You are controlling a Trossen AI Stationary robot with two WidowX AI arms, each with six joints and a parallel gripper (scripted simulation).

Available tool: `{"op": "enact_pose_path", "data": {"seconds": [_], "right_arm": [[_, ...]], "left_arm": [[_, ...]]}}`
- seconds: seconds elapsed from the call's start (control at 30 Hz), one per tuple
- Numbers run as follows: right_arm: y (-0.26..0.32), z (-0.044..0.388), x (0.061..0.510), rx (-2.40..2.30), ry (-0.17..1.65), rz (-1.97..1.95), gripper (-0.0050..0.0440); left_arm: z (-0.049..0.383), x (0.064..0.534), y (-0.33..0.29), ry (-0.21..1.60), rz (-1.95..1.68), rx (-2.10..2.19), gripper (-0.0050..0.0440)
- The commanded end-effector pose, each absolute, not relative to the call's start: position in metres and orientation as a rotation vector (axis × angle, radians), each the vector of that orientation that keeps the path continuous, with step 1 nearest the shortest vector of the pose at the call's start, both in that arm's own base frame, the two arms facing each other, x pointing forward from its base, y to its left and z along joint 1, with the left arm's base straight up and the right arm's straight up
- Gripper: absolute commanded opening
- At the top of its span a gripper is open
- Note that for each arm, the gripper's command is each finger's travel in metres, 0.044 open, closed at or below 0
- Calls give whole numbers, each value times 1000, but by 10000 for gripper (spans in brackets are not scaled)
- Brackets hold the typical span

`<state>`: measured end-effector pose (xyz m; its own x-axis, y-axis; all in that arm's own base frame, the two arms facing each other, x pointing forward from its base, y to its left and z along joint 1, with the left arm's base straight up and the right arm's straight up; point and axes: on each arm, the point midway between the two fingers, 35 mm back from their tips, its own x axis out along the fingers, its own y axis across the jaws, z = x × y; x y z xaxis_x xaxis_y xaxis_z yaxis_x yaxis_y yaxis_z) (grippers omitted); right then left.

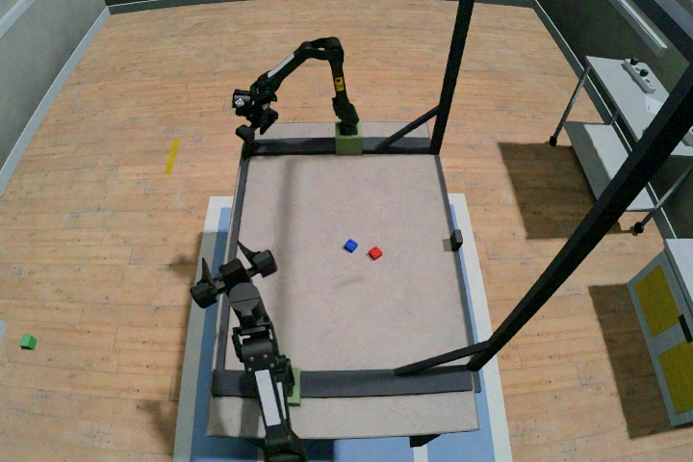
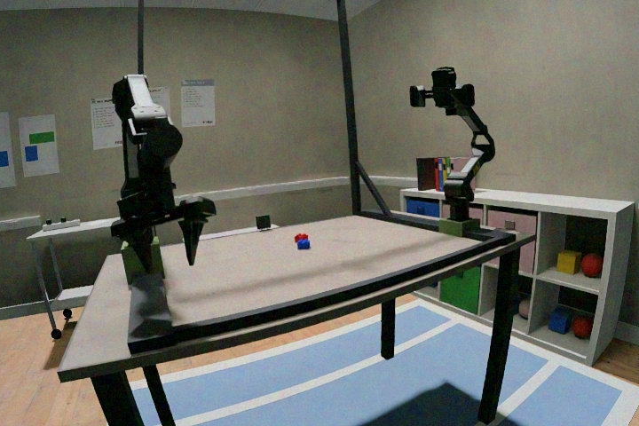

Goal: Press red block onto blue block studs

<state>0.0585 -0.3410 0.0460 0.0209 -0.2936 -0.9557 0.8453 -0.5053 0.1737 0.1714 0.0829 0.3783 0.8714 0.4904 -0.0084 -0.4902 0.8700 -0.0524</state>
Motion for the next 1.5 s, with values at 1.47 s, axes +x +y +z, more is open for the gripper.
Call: {"op": "enact_pose_path", "data": {"seconds": [1.47], "right_arm": [[-345, 54, 59, 1396, 581, -1634, 400]], "left_arm": [[381, 165, 54, -1, 113, -10, 400]]}}
